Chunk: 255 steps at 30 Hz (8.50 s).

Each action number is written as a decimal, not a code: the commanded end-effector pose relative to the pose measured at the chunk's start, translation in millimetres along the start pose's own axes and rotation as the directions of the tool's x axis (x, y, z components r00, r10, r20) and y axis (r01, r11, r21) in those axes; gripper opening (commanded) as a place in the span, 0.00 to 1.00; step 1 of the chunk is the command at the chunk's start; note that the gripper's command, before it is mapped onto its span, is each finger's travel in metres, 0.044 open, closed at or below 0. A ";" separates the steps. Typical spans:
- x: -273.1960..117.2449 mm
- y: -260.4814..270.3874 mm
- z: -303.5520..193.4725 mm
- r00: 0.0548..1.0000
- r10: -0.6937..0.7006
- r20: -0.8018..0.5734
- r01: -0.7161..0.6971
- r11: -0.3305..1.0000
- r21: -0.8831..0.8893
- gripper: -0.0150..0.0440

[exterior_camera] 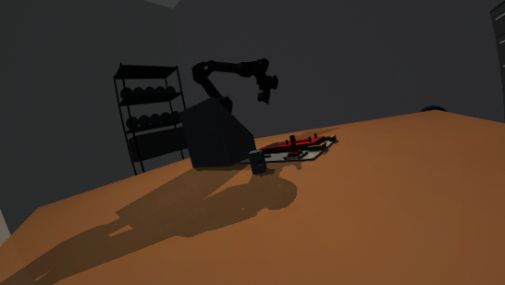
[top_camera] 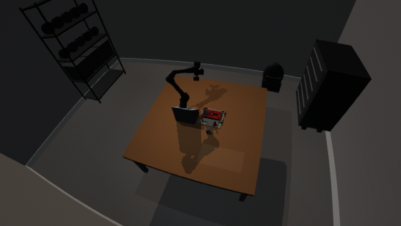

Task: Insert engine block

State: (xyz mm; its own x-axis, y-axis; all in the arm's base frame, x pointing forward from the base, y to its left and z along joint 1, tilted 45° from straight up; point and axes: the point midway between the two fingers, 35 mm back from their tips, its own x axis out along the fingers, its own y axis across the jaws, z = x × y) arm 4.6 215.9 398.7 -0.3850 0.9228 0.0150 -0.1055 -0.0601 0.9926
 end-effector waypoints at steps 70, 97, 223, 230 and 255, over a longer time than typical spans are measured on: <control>-419.9 -484.5 113.5 0.646 -0.750 0.141 0.763 0.626 -0.161 1.00; -373.4 -538.3 119.0 0.647 -0.749 0.142 0.762 0.627 -0.161 1.00; -412.9 -491.6 130.7 0.596 -0.772 -0.221 0.759 0.632 -0.158 0.25; -409.6 -492.3 138.4 0.512 -0.737 -0.440 0.761 0.627 -0.164 0.25; -384.2 -518.8 148.7 0.463 -0.700 -0.544 0.759 0.629 -0.165 0.25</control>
State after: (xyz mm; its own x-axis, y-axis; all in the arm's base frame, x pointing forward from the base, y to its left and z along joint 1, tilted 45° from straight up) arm 345.0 -56.5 -99.4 -0.5988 0.2596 -0.7576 -0.5152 0.5994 0.6126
